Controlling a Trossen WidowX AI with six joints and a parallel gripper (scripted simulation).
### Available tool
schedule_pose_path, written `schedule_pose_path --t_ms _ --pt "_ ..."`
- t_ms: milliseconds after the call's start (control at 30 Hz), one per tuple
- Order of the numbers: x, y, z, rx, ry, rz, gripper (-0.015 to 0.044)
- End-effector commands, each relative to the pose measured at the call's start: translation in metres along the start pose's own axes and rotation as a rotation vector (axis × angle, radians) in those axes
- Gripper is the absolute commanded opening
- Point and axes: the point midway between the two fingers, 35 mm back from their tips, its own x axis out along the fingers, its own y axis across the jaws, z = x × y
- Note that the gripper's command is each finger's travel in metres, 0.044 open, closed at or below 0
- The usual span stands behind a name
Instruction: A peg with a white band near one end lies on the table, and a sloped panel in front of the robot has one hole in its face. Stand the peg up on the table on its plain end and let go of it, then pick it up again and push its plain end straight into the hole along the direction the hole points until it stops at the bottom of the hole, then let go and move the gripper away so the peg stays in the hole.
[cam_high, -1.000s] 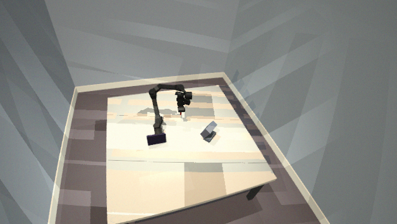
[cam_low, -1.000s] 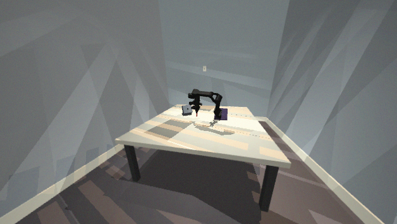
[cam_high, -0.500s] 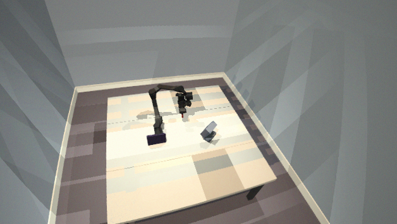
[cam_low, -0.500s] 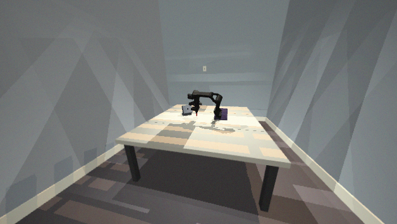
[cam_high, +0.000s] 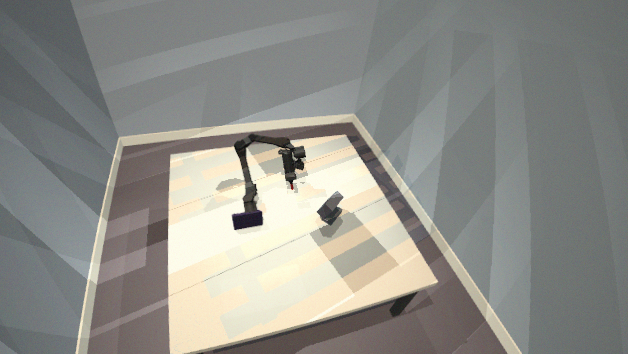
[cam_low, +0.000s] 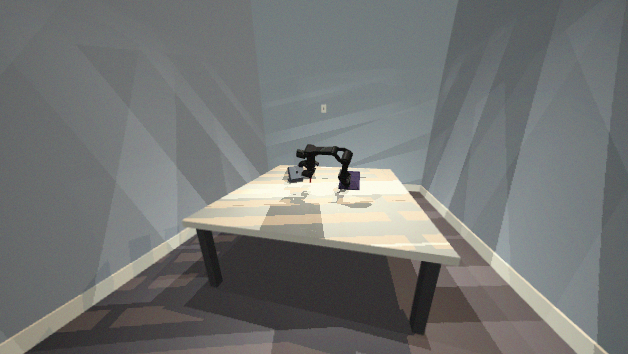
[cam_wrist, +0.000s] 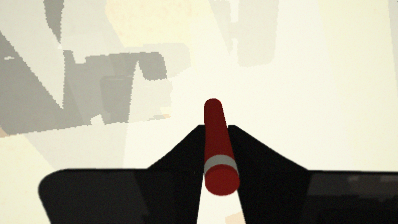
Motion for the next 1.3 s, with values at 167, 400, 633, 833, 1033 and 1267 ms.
schedule_pose_path --t_ms 167,400,633,833,1033,1267 --pt "0.005 -0.011 0.009 0.015 -0.065 -0.081 0.0" --pt "0.009 -0.018 0.016 0.028 -0.112 -0.132 0.0" --pt "0.012 -0.024 0.023 0.044 -0.164 -0.18 0.0" --pt "0.014 -0.029 0.03 0.058 -0.212 -0.218 0.0" --pt "0.015 -0.034 0.037 0.075 -0.262 -0.253 0.0" --pt "0.015 -0.038 0.044 0.096 -0.324 -0.291 0.0"
